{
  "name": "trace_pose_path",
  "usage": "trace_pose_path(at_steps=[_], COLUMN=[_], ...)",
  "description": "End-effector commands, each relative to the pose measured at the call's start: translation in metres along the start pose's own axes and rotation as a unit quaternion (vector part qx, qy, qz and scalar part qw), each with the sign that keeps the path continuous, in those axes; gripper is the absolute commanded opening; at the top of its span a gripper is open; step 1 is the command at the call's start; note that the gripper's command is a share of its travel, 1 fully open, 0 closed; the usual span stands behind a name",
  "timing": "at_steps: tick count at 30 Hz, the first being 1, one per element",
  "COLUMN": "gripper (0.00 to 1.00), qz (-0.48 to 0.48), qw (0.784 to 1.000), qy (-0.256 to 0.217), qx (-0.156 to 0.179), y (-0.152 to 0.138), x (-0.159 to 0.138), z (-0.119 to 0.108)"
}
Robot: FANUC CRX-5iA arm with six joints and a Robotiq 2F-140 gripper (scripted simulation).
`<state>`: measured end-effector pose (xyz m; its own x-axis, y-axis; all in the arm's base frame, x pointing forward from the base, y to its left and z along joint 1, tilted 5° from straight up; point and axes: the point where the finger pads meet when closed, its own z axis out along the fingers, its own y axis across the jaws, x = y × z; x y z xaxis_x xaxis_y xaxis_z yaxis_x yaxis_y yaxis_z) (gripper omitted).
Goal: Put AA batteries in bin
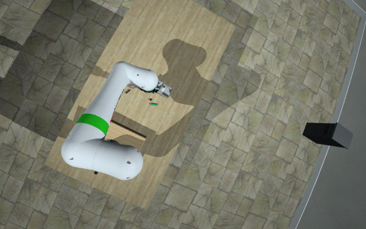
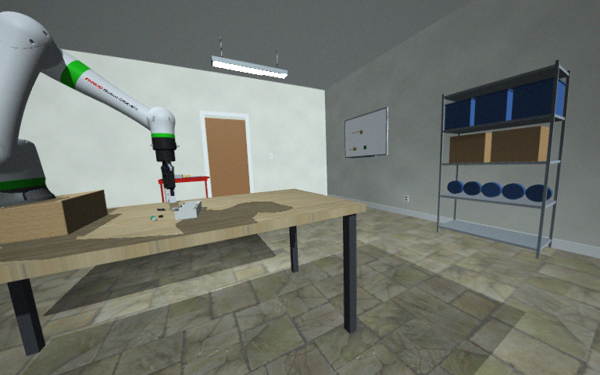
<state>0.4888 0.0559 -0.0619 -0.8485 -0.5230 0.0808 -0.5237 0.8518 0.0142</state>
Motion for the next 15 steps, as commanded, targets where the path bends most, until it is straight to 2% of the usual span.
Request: trace_pose_path(at_steps=[1, 5, 7, 8, 11, 15], gripper=[0.29, 0.29, 0.29, 0.29, 0.29, 0.29], qz=[0.078, 0.135, 0.135, 0.176, 0.212, 0.215], qw=[0.997, 0.991, 0.991, 0.984, 0.977, 0.977], qy=[0.001, -0.001, -0.001, -0.001, 0.002, 0.002], qx=[0.001, 0.001, 0.001, 0.001, 0.001, 0.001], y=[-0.017, -0.031, -0.031, -0.034, -0.042, -0.045], x=[-0.024, -0.044, -0.044, -0.049, -0.060, -0.064], z=[0.000, 0.000, 0.000, 0.000, 0.000, 0.000])
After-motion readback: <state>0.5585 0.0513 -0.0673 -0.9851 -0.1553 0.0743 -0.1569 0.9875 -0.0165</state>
